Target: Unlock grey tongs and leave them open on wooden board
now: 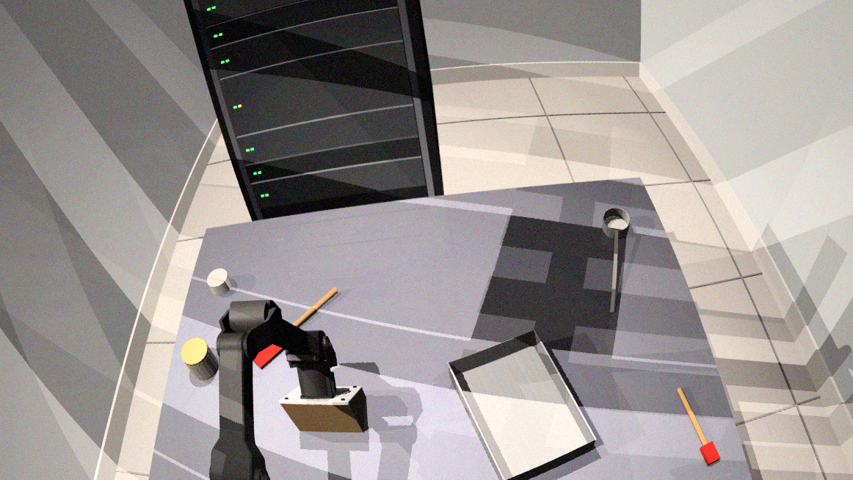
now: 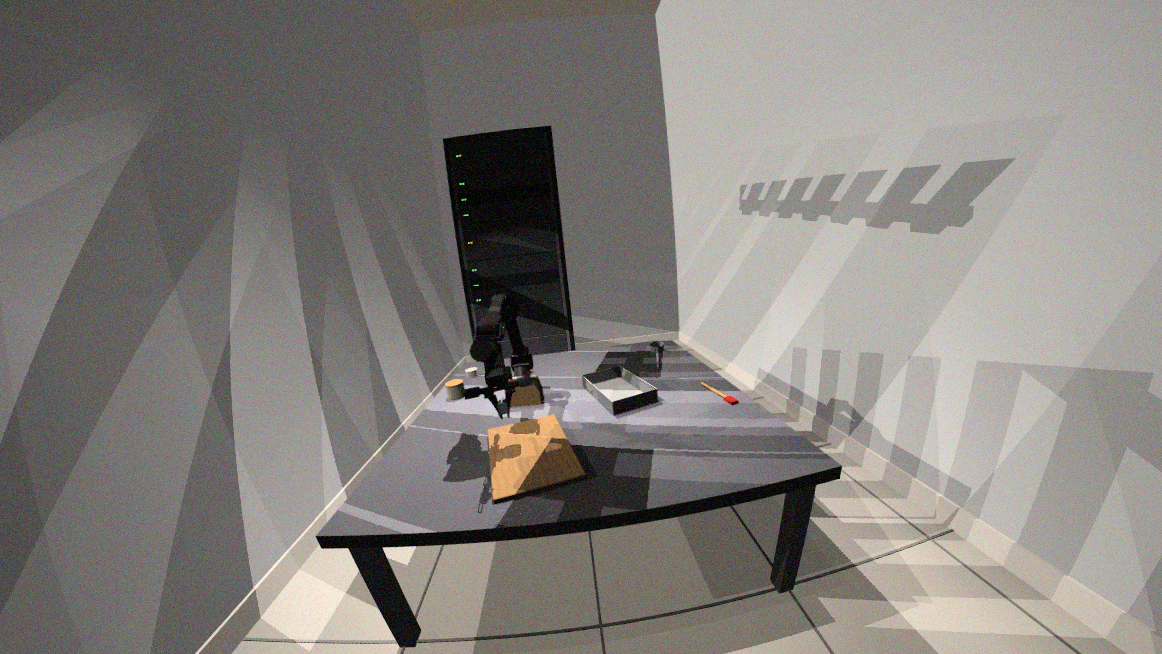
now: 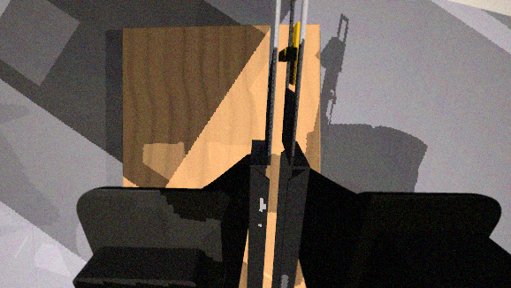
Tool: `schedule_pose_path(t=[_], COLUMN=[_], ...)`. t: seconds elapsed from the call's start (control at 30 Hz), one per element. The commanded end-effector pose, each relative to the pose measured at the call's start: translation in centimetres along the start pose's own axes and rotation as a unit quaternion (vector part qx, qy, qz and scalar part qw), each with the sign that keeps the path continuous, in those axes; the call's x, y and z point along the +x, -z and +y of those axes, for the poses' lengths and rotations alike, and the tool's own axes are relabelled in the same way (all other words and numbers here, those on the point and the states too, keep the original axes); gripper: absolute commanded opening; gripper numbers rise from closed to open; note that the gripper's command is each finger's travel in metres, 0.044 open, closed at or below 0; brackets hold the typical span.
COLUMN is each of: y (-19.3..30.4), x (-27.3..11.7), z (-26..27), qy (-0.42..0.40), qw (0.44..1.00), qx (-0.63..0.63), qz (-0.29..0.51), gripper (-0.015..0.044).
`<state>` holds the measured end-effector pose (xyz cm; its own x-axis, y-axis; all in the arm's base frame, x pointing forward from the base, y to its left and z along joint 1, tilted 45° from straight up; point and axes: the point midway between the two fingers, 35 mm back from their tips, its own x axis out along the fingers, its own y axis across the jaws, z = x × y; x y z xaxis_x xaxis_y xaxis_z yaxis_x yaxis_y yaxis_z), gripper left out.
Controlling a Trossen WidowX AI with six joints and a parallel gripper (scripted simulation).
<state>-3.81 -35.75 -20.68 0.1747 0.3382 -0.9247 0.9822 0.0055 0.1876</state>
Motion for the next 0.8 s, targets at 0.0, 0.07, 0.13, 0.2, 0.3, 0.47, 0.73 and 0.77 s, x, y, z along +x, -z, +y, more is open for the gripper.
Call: schedule_pose_path(t=[0.0, 0.07, 0.13, 0.2, 0.3, 0.47, 0.73, 0.77], y=[-0.1, 0.0, 0.1, 0.2, 0.4, 0.8, 1.4, 1.5], x=[-0.1, -0.2, -0.3, -0.4, -0.5, -0.8, -1.4, -1.5], z=[0.0, 0.1, 0.1, 0.2, 0.3, 0.4, 0.7, 0.7], qy=[0.003, 0.004, 0.005, 0.005, 0.006, 0.007, 0.01, 0.01], qw=[1.0, 0.999, 0.999, 0.998, 0.997, 0.995, 0.989, 0.988], qx=[-0.005, -0.006, -0.006, -0.007, -0.008, -0.01, -0.013, -0.013], qz=[0.023, 0.035, 0.046, 0.058, 0.075, 0.103, 0.148, 0.154], gripper=[-0.015, -0.015, -0.015, -0.015, -0.015, -0.015, -0.015, -0.015])
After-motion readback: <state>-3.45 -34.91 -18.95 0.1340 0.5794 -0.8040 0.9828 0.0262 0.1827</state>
